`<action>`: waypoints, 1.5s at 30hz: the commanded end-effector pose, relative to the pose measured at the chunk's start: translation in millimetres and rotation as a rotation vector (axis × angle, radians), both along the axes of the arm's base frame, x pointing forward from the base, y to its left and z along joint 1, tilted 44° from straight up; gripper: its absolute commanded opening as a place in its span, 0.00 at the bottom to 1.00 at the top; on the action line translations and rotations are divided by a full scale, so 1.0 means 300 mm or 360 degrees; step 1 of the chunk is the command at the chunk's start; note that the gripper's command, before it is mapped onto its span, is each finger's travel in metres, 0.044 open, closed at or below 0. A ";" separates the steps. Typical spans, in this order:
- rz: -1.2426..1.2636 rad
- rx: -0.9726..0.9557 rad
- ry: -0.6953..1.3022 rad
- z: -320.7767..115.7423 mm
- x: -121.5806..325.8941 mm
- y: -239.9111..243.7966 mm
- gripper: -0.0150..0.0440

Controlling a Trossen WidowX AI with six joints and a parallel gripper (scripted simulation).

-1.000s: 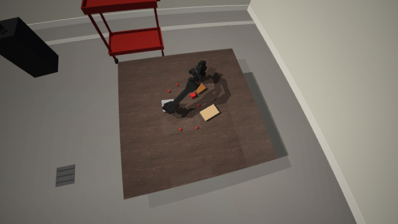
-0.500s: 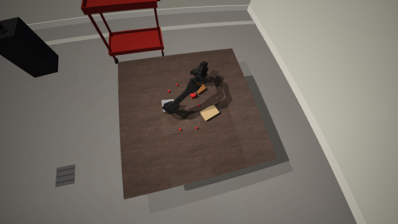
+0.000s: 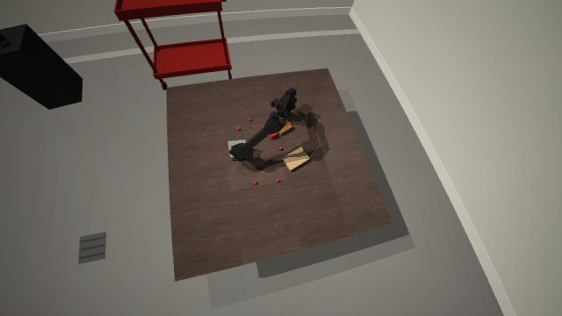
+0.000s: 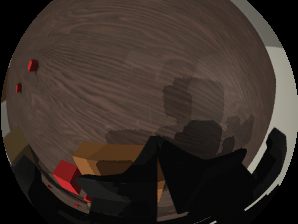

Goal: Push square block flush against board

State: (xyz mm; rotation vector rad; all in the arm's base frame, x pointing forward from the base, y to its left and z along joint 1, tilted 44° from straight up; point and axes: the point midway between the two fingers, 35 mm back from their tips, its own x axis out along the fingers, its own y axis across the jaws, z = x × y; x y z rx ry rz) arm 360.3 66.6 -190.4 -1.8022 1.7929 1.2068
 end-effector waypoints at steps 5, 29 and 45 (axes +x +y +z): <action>-0.0004 -0.0015 0.0017 0.021 0.006 -0.048 0.25; -0.0005 -0.0012 0.0016 -0.055 -0.024 0.044 0.25; -0.0003 -0.0011 0.0017 0.022 -0.014 0.170 0.25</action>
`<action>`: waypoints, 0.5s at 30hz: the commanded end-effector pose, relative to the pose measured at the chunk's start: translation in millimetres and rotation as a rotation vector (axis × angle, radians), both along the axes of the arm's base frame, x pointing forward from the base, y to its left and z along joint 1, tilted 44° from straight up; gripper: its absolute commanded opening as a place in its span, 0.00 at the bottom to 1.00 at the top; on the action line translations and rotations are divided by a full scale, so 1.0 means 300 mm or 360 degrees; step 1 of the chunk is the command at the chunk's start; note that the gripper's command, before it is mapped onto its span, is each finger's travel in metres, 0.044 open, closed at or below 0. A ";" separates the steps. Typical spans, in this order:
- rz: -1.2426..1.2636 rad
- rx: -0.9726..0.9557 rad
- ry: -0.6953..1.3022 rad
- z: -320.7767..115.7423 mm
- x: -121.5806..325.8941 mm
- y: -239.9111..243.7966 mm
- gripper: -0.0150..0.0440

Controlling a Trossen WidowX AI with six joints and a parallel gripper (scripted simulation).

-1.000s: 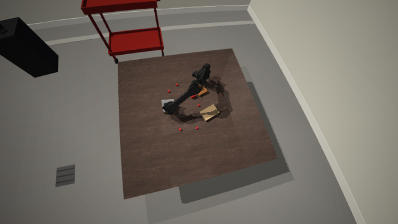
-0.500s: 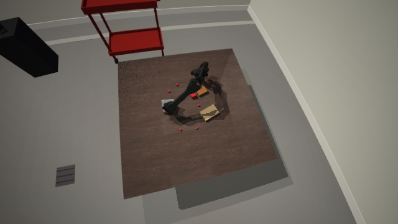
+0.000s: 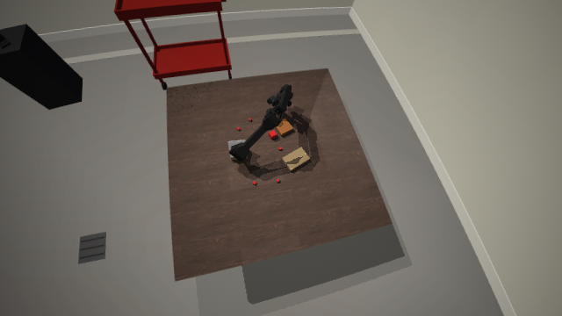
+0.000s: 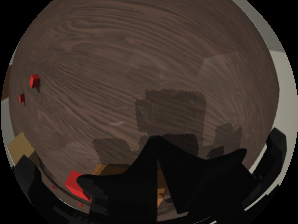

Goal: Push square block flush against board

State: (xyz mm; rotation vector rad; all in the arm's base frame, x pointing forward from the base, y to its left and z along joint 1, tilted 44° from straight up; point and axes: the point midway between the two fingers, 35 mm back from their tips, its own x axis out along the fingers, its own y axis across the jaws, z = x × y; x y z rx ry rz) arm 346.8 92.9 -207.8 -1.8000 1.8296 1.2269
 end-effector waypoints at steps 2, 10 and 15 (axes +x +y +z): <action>-0.0001 0.0021 -0.0032 0.112 0.035 0.109 0.25; -0.0041 0.0015 -0.0101 0.110 0.049 0.101 0.25; -0.0242 -0.0028 -0.0281 0.129 0.074 0.078 0.25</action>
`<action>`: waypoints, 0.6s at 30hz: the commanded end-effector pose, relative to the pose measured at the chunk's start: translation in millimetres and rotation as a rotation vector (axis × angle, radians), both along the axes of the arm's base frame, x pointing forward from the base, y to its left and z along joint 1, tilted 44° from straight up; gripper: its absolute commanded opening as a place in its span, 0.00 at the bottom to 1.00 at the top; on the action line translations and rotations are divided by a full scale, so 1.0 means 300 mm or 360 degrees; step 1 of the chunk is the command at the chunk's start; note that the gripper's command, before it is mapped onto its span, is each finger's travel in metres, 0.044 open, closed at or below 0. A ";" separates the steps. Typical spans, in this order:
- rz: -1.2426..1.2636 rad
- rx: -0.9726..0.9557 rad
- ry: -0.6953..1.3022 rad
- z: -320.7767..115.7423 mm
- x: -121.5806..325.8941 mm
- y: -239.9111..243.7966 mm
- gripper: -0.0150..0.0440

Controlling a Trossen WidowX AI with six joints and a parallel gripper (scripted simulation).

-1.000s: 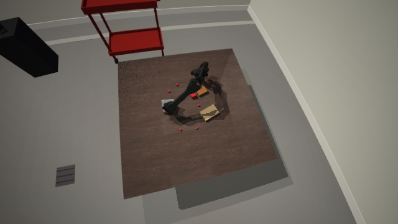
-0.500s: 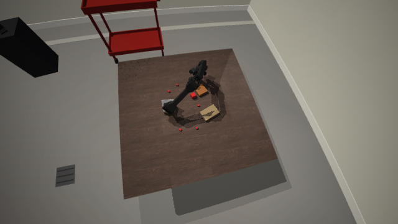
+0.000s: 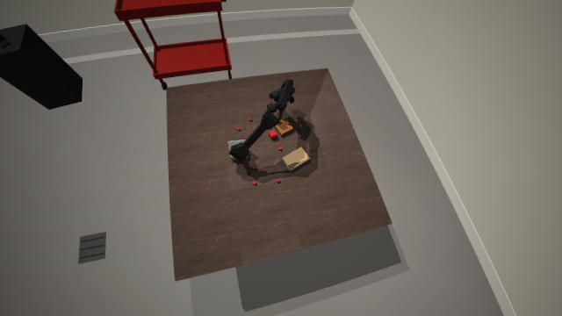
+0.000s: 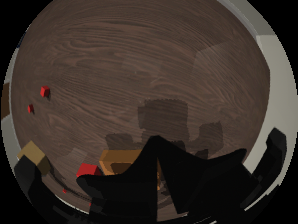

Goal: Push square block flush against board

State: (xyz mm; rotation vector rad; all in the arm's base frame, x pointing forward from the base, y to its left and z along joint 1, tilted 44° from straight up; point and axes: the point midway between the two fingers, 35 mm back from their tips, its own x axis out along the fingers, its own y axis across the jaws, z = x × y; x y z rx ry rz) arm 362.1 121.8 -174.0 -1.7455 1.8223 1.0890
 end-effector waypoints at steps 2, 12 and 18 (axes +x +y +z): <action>-0.0208 -0.0042 -0.0191 0.023 0.033 -0.028 0.25; -0.0614 -0.0125 -0.0550 0.062 0.080 -0.077 0.25; -0.0858 -0.0176 -0.0765 0.085 0.107 -0.109 0.25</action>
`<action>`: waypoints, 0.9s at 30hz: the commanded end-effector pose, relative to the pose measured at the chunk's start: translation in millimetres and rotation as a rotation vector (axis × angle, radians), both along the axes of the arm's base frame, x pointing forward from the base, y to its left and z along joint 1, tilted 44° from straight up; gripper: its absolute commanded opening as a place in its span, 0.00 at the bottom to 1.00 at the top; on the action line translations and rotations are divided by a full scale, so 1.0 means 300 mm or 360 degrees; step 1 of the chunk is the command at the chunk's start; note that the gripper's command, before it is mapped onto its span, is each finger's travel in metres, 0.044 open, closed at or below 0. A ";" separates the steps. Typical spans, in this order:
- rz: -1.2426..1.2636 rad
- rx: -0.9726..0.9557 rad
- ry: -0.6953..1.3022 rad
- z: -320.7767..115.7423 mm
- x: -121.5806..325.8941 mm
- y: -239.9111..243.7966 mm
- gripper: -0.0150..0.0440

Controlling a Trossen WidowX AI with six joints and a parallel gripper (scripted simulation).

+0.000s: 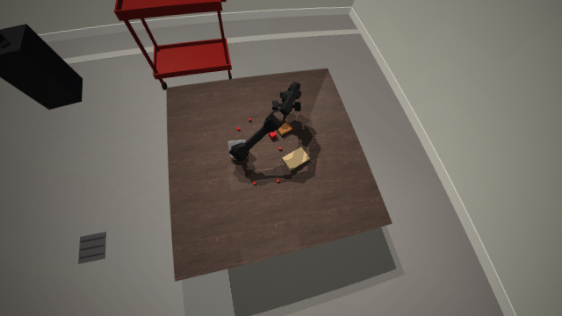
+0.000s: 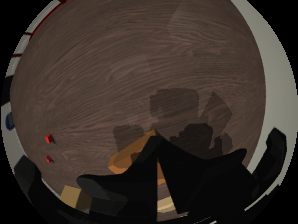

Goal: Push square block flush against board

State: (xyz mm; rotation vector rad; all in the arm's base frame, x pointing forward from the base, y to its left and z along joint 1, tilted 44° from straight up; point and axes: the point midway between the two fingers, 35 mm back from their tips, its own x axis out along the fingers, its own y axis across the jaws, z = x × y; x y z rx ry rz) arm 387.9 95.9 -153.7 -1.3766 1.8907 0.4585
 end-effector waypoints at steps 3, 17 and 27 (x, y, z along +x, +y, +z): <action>-0.0273 -0.0059 -0.0245 0.029 0.035 -0.039 0.25; -0.0841 -0.0184 -0.0748 0.086 0.091 -0.119 0.25; -0.1124 -0.0250 -0.1001 0.115 0.117 -0.161 0.25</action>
